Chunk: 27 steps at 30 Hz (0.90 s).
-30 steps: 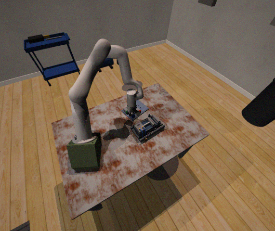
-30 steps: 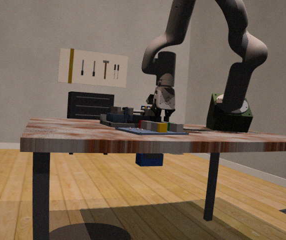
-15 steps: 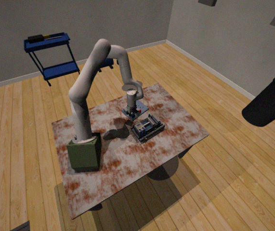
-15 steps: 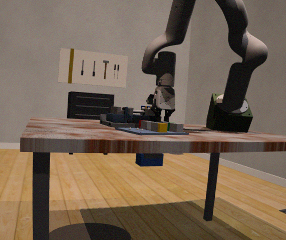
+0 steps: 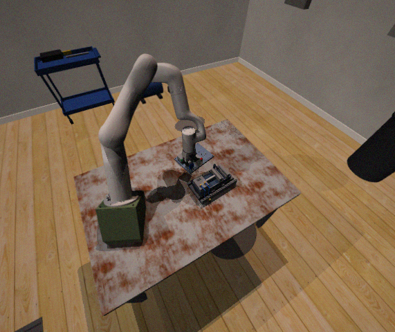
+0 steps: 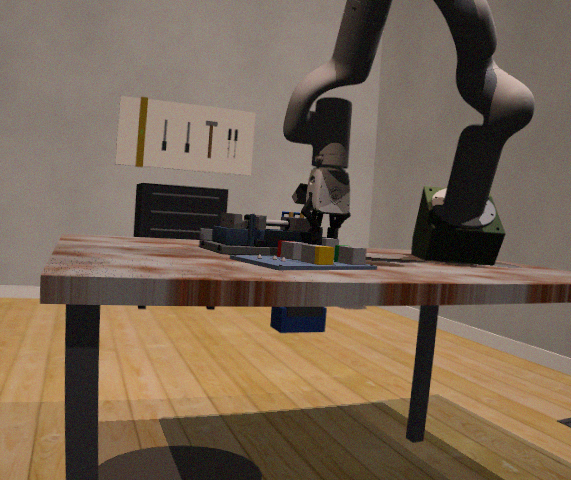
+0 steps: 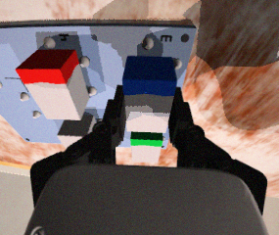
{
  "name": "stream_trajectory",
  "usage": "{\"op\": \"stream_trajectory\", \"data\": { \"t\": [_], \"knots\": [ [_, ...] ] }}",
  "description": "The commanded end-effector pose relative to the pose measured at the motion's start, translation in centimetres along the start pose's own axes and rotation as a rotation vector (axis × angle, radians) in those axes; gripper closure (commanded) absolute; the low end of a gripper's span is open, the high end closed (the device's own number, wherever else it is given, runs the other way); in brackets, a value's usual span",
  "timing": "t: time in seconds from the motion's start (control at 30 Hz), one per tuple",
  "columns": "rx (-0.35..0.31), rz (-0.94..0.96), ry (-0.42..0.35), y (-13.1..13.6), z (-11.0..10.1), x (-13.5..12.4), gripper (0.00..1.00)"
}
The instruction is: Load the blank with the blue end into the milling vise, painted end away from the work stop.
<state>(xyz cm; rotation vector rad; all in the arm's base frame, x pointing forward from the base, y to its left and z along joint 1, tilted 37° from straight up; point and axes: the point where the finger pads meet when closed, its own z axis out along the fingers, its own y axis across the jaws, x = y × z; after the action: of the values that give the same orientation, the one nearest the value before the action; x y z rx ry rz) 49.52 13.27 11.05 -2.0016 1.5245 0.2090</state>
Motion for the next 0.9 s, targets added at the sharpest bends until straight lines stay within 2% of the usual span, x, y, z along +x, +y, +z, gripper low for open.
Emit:
{"op": "stream_trajectory", "data": {
  "t": [0.0,0.27,0.6,0.87],
  "knots": [
    [0.001,0.000,0.000,-0.1,-1.5,0.0,1.00],
    [0.001,0.000,0.000,-0.1,-1.8,0.0,1.00],
    [0.001,0.000,0.000,-0.1,-4.7,0.0,1.00],
    [0.001,0.000,0.000,-0.1,-4.9,0.0,1.00]
  ]
}}
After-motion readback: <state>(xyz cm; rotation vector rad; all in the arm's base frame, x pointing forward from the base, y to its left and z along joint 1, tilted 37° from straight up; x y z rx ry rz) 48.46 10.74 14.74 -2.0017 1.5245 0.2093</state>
